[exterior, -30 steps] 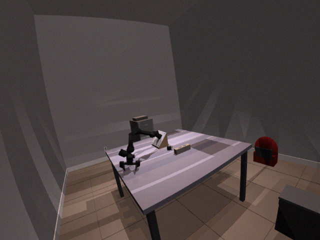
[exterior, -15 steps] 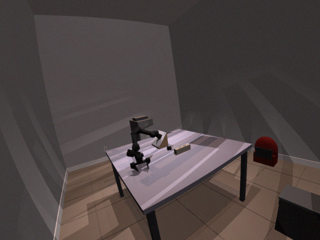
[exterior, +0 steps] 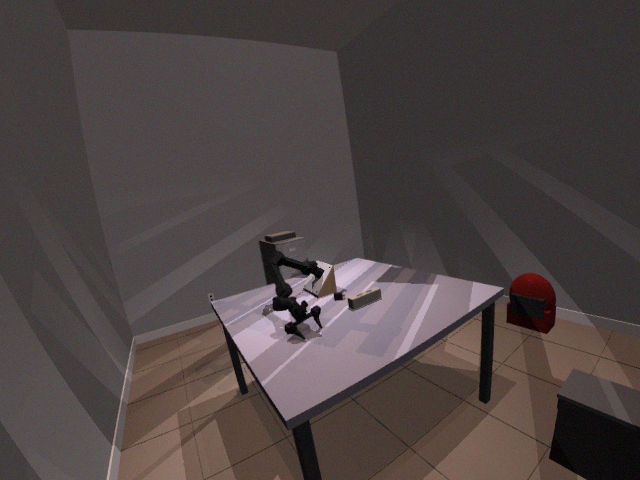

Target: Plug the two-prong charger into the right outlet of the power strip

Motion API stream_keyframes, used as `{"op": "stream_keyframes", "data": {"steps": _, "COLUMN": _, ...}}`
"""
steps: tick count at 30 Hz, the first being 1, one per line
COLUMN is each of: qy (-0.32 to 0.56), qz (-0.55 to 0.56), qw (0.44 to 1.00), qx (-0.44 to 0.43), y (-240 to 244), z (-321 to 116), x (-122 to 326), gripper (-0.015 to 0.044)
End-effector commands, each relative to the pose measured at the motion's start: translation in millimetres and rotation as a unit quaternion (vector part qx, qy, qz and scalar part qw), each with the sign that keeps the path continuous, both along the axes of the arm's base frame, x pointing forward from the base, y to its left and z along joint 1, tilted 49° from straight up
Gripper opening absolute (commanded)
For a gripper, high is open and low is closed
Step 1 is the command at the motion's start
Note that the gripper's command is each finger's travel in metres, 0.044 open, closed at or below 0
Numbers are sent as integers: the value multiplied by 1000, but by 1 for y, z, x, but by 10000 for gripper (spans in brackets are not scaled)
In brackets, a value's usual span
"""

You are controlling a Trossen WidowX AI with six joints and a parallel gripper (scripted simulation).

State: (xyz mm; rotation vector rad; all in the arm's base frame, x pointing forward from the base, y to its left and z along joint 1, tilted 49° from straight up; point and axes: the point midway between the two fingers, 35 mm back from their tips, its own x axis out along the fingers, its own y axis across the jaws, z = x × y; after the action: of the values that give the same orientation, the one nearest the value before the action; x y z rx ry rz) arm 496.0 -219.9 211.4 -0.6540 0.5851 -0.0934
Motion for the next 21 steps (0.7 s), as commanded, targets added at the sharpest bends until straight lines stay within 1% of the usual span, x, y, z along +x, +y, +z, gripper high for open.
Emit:
{"op": "stream_keyframes", "data": {"steps": 1, "qy": 31, "qz": 0, "qw": 999, "qx": 17, "y": 20, "z": -21, "x": 0, "gripper": 440}}
{"op": "stream_keyframes", "data": {"steps": 11, "qy": 115, "qz": -2, "qw": 993, "qx": 40, "y": 74, "z": -71, "x": -10, "gripper": 440}}
{"op": "stream_keyframes", "data": {"steps": 21, "qy": 202, "qz": -4, "qw": 978, "qx": 44, "y": 125, "z": -118, "x": -33, "gripper": 440}}
